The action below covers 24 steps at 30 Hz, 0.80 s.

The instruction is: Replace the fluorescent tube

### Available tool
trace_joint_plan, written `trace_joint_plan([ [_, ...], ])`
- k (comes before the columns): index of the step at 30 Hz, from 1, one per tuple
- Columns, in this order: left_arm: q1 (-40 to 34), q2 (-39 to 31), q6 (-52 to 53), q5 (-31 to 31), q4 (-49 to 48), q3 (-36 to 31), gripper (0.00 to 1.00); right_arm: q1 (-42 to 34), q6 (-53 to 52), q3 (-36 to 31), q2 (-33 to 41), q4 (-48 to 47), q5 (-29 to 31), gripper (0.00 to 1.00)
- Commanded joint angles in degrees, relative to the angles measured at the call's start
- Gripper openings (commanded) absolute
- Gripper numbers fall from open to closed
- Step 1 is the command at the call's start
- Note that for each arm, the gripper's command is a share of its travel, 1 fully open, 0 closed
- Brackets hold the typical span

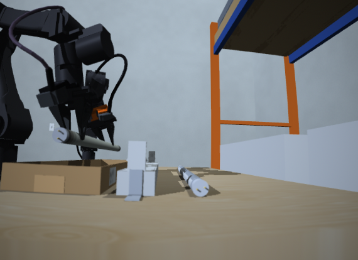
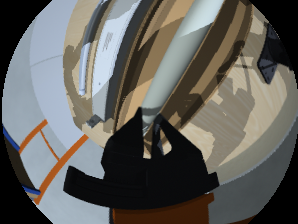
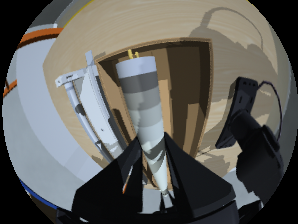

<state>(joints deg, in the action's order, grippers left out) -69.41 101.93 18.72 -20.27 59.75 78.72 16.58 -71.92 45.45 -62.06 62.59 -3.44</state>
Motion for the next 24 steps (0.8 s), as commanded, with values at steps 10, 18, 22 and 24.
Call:
trace_joint_plan([
  [10,0.49,0.52,0.1,-0.11,-2.7,-1.23,0.11,0.12,-0.58,-2.12,-0.6,-2.79,0.11,0.11],
  [18,-0.21,-0.61,0.14,-0.12,-3.72,-2.79,0.11,-0.02,-0.57,-3.57,-0.48,-4.32,0.56,0.11],
  [22,-0.13,0.54,0.19,-0.14,-4.54,-2.46,0.11,-0.27,-0.58,-4.29,-0.9,-5.22,0.56,0.11],
  [24,-0.06,0.24,0.05,-0.36,-4.68,-3.71,0.11,-0.4,-0.56,-4.34,-0.36,-5.48,0.54,0.11],
])
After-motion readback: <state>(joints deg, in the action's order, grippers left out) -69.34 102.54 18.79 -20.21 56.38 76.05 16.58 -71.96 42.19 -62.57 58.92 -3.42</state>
